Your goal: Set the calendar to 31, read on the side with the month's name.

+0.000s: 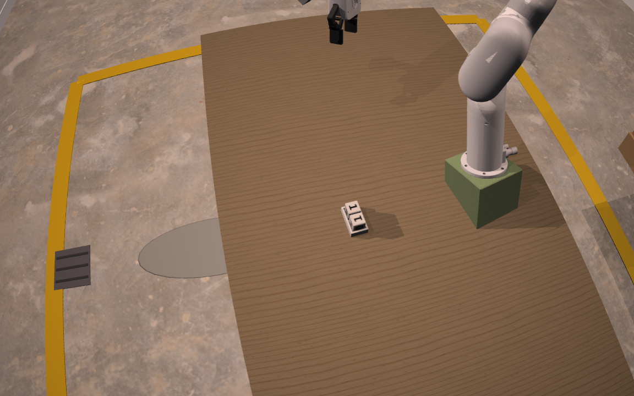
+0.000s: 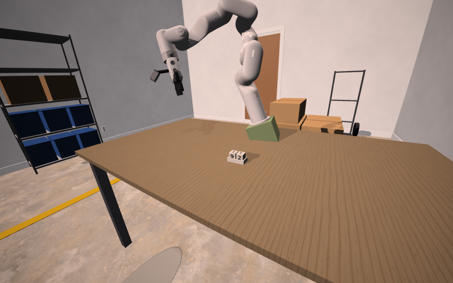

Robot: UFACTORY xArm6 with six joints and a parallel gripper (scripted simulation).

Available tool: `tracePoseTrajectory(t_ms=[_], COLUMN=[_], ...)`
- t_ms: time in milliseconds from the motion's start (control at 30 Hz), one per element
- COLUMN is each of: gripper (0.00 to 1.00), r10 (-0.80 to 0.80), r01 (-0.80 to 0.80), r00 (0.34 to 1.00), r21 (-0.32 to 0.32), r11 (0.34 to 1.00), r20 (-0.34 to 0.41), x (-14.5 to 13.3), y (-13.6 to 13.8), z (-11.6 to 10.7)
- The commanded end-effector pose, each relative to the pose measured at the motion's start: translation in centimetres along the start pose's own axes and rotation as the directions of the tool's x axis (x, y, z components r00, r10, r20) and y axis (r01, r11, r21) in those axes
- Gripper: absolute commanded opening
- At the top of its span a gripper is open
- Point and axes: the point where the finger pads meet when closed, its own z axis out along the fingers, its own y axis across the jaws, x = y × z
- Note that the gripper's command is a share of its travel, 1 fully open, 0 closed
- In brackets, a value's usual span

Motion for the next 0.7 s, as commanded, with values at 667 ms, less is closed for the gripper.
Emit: tracePoseTrajectory(t_ms=[667], gripper=[1.0], r10=[-0.342], r01=[0.35], r00=[0.937], r21=[-0.197], r11=[0.916], r20=[0.074], x=[-3.3], y=[-16.6], z=[13.9])
